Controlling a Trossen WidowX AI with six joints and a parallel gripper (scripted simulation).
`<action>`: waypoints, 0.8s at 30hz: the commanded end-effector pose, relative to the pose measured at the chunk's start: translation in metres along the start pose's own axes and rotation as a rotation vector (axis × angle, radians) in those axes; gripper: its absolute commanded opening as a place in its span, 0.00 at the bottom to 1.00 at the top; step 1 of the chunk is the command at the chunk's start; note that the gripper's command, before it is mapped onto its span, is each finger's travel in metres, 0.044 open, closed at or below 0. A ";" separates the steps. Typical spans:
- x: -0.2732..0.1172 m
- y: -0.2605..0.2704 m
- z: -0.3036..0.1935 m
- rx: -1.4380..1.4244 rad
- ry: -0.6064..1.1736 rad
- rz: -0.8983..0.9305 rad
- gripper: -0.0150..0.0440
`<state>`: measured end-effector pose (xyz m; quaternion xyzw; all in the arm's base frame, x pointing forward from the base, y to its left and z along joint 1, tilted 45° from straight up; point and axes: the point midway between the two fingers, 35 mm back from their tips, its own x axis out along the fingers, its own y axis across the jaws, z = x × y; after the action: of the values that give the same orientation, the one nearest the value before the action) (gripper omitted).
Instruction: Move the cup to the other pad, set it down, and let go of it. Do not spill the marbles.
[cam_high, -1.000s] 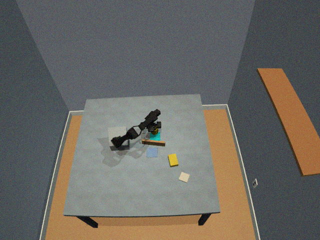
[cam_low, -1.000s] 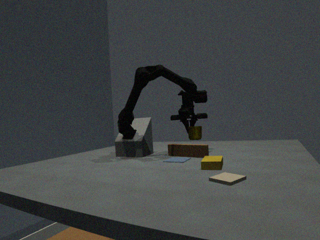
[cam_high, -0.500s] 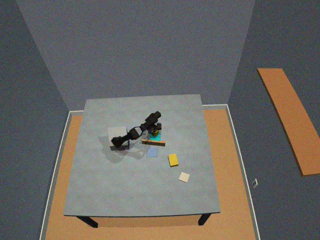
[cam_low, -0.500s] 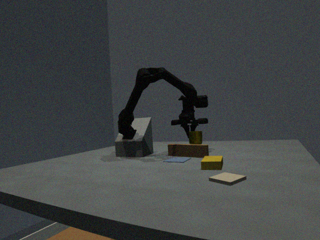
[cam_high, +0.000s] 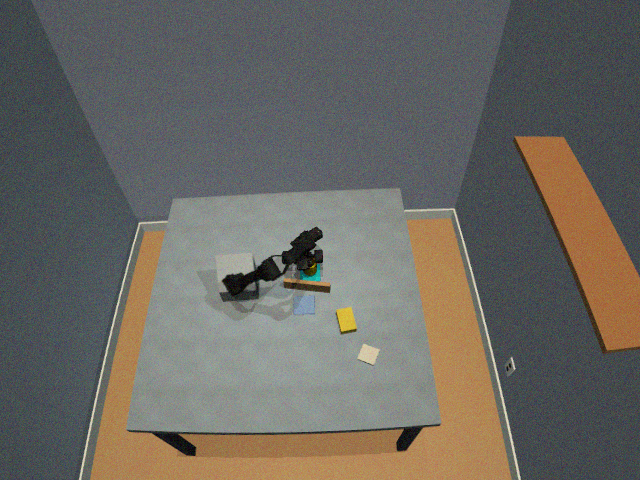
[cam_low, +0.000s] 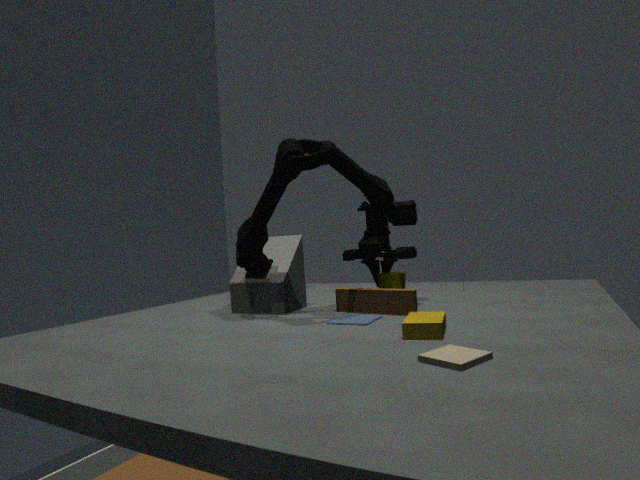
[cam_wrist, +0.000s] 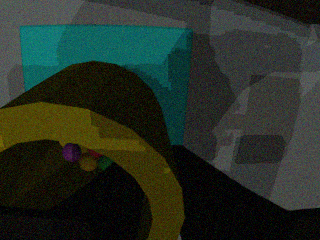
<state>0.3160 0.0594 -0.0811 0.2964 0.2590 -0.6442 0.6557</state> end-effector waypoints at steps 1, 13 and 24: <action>0.006 -0.001 0.000 -0.008 -0.004 0.003 0.25; 0.012 -0.001 0.001 0.000 -0.001 -0.001 0.25; 0.012 -0.001 0.001 0.000 -0.001 -0.001 0.48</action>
<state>0.3154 0.0500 -0.0897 0.2955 0.2586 -0.6454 0.6552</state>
